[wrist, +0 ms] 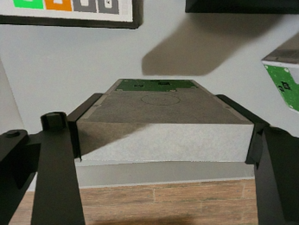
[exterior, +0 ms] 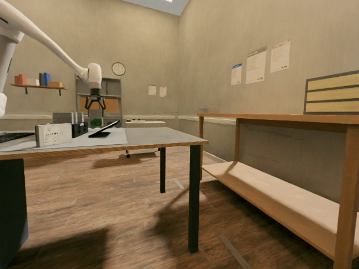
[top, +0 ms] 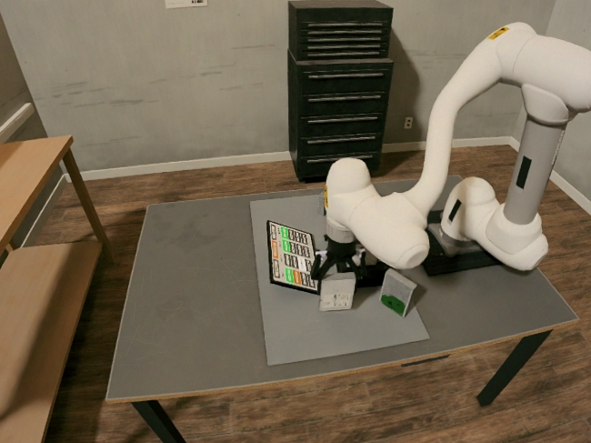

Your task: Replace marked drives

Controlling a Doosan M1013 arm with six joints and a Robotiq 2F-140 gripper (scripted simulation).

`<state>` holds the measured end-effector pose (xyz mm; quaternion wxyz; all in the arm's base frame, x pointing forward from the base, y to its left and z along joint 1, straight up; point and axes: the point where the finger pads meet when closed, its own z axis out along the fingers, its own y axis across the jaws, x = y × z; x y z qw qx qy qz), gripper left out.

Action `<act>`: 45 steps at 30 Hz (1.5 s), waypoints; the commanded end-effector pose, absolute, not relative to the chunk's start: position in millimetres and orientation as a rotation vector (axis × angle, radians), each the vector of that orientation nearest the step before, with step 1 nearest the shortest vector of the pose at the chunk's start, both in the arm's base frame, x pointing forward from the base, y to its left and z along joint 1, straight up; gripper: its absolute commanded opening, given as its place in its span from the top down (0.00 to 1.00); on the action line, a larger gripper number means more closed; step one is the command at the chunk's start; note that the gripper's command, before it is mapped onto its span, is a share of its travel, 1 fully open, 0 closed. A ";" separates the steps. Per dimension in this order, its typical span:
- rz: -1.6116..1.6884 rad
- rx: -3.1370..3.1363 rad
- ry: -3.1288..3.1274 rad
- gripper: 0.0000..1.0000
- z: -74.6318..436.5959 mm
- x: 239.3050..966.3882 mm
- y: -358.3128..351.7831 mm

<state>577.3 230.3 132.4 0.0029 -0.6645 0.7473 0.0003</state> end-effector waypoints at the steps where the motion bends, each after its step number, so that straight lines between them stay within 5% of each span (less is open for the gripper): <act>1: 0.001 -2.083 2.343 0.90 129.5 577.6 230.5; 45: 0.001 -2.083 2.343 0.90 119.9 577.7 230.5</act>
